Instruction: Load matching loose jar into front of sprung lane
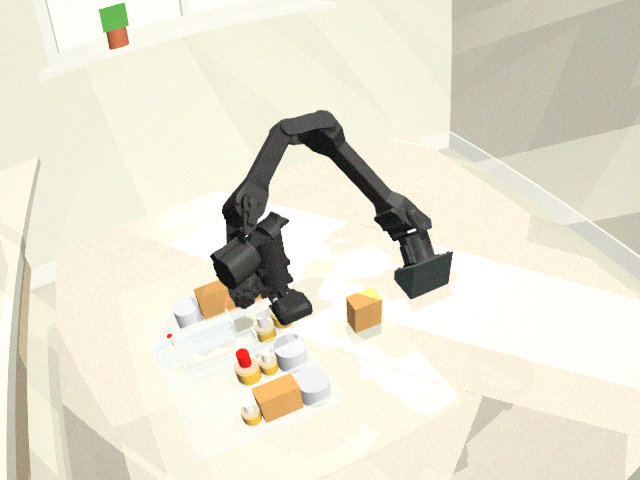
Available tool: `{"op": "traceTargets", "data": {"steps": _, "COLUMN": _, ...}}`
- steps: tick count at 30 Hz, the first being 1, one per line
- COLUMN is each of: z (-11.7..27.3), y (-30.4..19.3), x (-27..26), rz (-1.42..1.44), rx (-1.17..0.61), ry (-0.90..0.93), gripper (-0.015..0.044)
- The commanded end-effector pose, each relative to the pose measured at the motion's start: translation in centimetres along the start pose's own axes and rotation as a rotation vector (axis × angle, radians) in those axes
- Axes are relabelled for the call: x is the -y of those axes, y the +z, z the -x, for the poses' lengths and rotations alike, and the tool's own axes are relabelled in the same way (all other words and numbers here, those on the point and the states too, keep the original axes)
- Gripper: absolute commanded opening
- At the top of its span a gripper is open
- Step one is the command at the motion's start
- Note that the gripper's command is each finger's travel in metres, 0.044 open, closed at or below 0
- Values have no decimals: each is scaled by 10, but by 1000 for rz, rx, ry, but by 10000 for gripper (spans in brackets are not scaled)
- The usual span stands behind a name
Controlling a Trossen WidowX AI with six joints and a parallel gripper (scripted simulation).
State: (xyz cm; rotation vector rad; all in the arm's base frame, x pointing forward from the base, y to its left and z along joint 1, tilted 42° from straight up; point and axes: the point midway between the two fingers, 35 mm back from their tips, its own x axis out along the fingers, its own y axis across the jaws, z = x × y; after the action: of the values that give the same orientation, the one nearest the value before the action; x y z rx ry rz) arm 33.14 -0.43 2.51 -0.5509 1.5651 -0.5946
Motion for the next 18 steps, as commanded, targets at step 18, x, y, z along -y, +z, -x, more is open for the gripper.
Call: {"op": "traceTargets", "data": {"steps": 18, "z": 5, "y": 14, "x": 3, "rz": -9, "rx": 23, "ry": -5, "gripper": 0}}
